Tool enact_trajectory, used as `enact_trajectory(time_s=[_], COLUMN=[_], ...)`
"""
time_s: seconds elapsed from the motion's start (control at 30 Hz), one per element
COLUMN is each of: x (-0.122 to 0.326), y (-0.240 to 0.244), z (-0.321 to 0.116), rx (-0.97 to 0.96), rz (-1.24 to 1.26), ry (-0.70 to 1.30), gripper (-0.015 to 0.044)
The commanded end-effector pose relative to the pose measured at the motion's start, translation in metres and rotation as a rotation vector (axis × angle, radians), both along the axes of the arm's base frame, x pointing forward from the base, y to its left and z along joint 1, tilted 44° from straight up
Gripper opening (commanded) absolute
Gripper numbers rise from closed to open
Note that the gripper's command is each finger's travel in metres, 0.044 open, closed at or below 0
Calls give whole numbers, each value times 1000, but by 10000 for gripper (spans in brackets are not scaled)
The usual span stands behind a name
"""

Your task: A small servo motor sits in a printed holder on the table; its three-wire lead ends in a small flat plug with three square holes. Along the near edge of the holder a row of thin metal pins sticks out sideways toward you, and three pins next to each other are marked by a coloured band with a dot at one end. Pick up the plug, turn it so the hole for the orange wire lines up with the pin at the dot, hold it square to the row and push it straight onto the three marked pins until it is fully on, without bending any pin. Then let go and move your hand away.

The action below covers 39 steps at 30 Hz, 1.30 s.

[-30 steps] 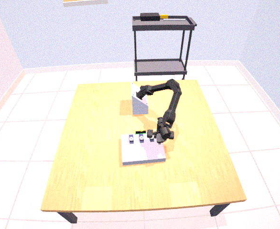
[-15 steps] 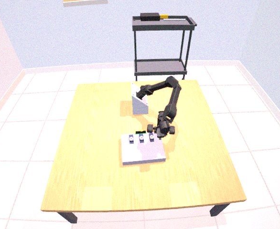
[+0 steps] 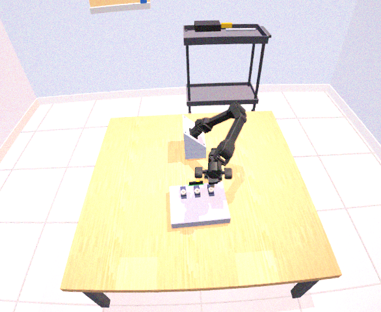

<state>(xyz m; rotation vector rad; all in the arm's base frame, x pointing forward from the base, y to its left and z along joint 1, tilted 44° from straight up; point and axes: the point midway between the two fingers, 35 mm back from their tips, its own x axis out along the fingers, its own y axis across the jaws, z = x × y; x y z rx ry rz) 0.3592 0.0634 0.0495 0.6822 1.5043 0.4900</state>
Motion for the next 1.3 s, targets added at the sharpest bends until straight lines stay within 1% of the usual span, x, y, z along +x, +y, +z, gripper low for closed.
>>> enact_trajectory(time_s=[0.0, 0.47, 0.93, 1.1, 1.27], x=[-15, -72, -135, -138, -137], y=[-11, -40, -51, -50, -36], z=[-11, -40, -62, -65, -80], rx=[-7, -10, 2, 3, 3], rz=[18, 67, 117, 119, 119], ry=[-13, -53, -95, -97, -97], gripper=[0, 0, 0, 0, 0])
